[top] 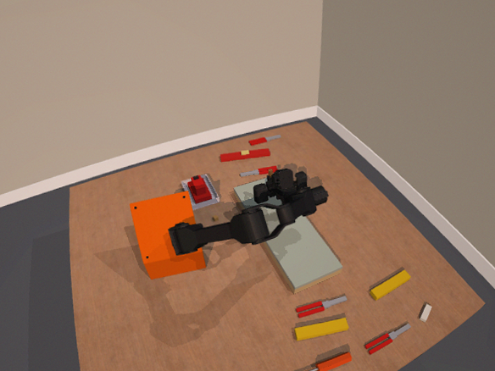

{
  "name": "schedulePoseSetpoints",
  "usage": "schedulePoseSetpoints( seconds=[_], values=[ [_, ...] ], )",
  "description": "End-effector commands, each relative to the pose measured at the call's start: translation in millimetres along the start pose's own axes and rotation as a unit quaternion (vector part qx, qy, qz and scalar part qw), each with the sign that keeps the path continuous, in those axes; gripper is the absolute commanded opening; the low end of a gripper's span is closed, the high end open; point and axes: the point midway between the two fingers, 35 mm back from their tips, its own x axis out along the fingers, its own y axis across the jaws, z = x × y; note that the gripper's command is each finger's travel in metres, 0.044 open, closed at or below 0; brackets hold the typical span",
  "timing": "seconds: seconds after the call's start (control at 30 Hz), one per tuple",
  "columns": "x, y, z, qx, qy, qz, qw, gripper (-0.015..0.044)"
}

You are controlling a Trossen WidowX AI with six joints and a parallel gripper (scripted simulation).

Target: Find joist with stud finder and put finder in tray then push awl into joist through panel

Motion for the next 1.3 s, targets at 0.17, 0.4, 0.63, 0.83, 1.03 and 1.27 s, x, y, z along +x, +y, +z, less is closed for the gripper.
schedulePoseSetpoints(
  seconds=[0.17,0.4,0.63,0.83,1.03,1.27],
  values=[
    [2.7,-1.0,-9.9,-0.003,-0.003,0.001,1.0,0.0],
    [3.8,-1.0,-18.7,-0.003,-0.003,0.001,1.0,0.0],
    [5.0,-0.7,-27.5,-0.003,-0.003,0.001,1.0,0.0],
    [5.6,-0.6,-32.6,-0.003,-0.003,0.001,1.0,0.0],
    [6.7,-0.8,-42.0,-0.003,-0.003,0.001,1.0,0.0],
    [8.2,-0.6,-53.6,-0.003,-0.003,0.001,1.0,0.0]
  ],
)
